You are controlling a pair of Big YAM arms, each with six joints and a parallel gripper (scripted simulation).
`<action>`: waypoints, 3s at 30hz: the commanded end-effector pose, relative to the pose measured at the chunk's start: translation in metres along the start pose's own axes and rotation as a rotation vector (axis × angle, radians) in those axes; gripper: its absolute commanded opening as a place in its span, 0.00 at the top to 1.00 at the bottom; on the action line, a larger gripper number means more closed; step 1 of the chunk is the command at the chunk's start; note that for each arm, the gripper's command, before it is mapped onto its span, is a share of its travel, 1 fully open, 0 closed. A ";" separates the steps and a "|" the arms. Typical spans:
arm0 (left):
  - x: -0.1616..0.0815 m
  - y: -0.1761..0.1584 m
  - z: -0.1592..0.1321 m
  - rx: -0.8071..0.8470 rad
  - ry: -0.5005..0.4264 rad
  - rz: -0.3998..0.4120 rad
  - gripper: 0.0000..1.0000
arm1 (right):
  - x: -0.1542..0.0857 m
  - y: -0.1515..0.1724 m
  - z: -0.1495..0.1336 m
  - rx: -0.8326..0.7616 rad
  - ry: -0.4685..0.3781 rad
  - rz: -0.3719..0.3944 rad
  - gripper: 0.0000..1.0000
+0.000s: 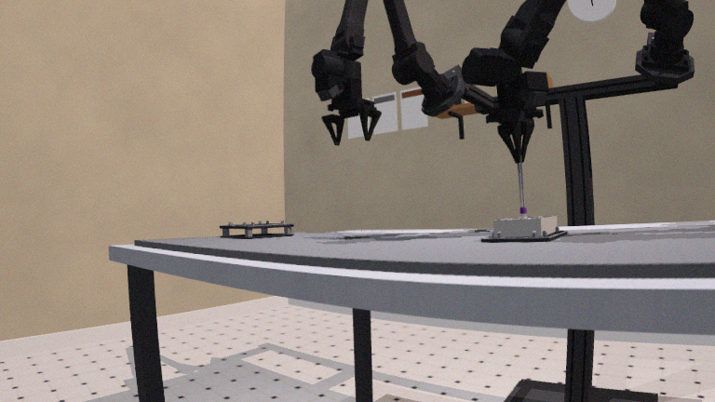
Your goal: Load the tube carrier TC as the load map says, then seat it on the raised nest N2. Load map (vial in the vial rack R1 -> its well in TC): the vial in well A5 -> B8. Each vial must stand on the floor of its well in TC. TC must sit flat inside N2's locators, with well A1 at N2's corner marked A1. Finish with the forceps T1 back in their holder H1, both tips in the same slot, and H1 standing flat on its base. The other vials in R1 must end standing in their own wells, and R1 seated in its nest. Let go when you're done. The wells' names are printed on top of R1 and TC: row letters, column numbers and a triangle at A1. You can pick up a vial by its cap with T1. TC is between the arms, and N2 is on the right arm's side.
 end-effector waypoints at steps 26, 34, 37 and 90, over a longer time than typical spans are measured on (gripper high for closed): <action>-0.011 0.009 0.018 0.117 -0.006 -0.011 0.93 | -0.003 0.000 0.007 -0.013 -0.017 0.002 0.00; -0.011 0.019 0.026 0.330 -0.008 -0.020 0.93 | -0.003 0.000 0.007 -0.013 -0.017 0.002 0.00; -0.011 0.023 0.029 0.410 -0.009 -0.024 0.93 | -0.003 0.000 0.007 -0.013 -0.017 0.002 0.00; -0.008 0.084 0.073 0.781 -0.017 -0.043 0.93 | -0.003 0.000 0.007 -0.013 -0.017 0.002 0.00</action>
Point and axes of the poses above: on each arm, the point where the finger pads meet when closed, its own x axis out along the fingers, its own y axis across the jaws, z = x × y, the point moved 3 cm from there along -x, back along the fingers, and after that the axes turned 11 degrees about x, right-handed, at the moved point
